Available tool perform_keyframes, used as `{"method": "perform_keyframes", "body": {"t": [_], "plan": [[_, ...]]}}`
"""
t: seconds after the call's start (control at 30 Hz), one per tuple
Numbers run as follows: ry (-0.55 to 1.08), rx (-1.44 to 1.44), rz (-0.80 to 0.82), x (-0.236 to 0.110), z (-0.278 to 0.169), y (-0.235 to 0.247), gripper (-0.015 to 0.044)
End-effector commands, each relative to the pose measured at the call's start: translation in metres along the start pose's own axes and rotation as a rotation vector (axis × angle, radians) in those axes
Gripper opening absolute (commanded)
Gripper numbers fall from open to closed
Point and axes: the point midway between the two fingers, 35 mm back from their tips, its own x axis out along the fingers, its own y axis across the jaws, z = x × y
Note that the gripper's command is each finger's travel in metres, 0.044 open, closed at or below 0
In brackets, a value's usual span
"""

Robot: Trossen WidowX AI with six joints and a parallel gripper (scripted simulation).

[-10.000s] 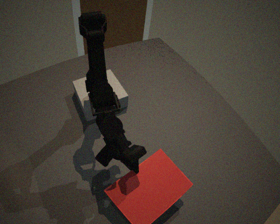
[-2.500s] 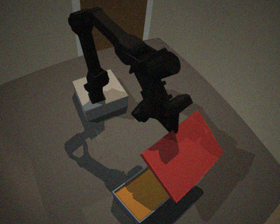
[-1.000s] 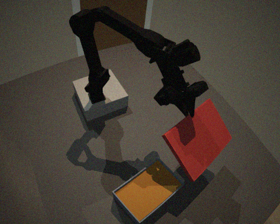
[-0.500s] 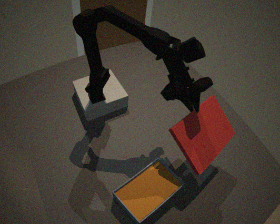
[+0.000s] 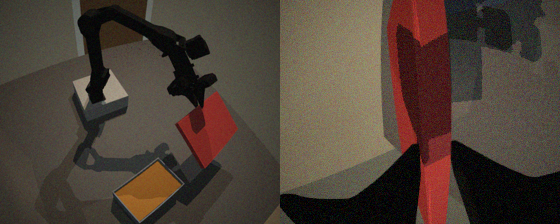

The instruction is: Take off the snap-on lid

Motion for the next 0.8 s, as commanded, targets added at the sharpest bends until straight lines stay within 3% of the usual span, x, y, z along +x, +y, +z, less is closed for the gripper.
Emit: {"method": "perform_keyframes", "body": {"t": [0.0, 0.77], "plan": [[0.001, 0.01, 0.015, -0.002, -0.007, 0.006, 0.0], [0.003, 0.012, 0.014, -0.003, -0.037, 0.004, 0.0]]}}
